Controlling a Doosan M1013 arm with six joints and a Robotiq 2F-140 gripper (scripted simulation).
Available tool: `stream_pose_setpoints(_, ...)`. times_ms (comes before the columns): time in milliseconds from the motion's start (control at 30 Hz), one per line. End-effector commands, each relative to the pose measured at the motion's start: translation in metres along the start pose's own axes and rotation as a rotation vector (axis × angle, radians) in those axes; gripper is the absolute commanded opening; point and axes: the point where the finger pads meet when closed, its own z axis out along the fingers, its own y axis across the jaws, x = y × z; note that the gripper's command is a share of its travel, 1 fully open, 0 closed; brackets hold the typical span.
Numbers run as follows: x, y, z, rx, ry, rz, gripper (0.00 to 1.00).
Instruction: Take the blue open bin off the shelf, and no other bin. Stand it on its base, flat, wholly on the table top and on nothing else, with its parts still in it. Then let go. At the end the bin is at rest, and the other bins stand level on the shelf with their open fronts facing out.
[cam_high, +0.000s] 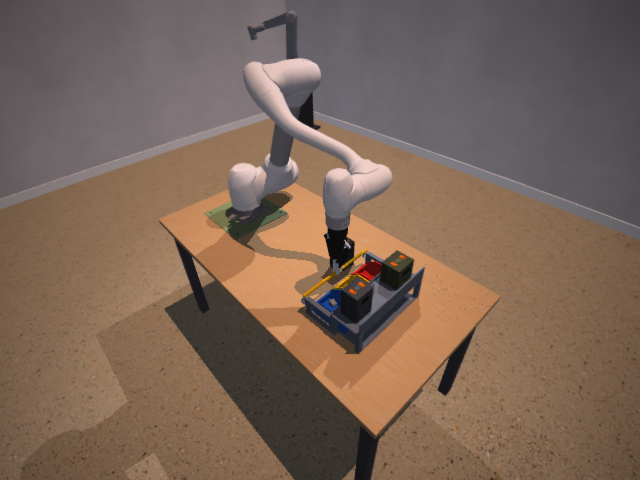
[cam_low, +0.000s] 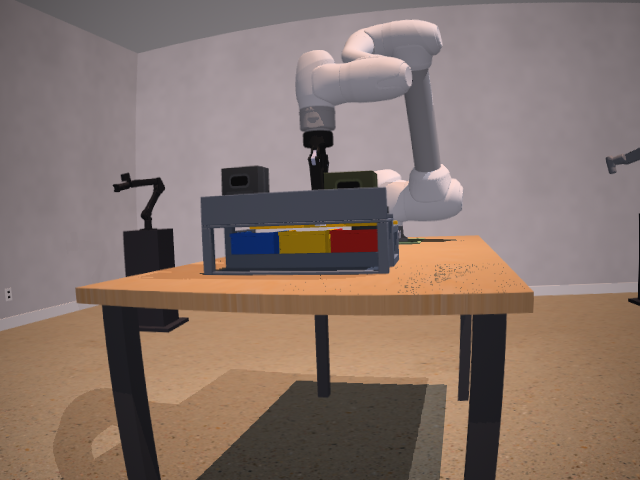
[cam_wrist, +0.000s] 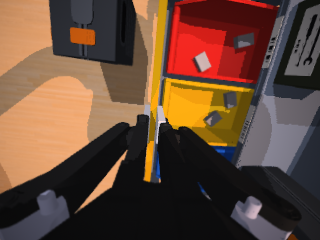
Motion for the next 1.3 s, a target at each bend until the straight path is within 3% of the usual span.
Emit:
stream_pose_setpoints(0, 0.000, 0.001, -0.030, -0.001, 0.002, 0.001, 0.00)
stream_pose_setpoints(67, 0.000, 0.001, -0.052, -0.001, 0.002, 0.001, 0.00)
stream_pose_setpoints(467, 0.000, 0.001, -0.052, -0.001, 0.002, 0.001, 0.00)
stream_pose_setpoints(633, 0.000, 0.001, -0.087, -0.001, 0.002, 0.001, 0.00)
stream_pose_setpoints(1267, 0.000, 0.001, -0.077, -0.001, 0.002, 0.001, 0.00)
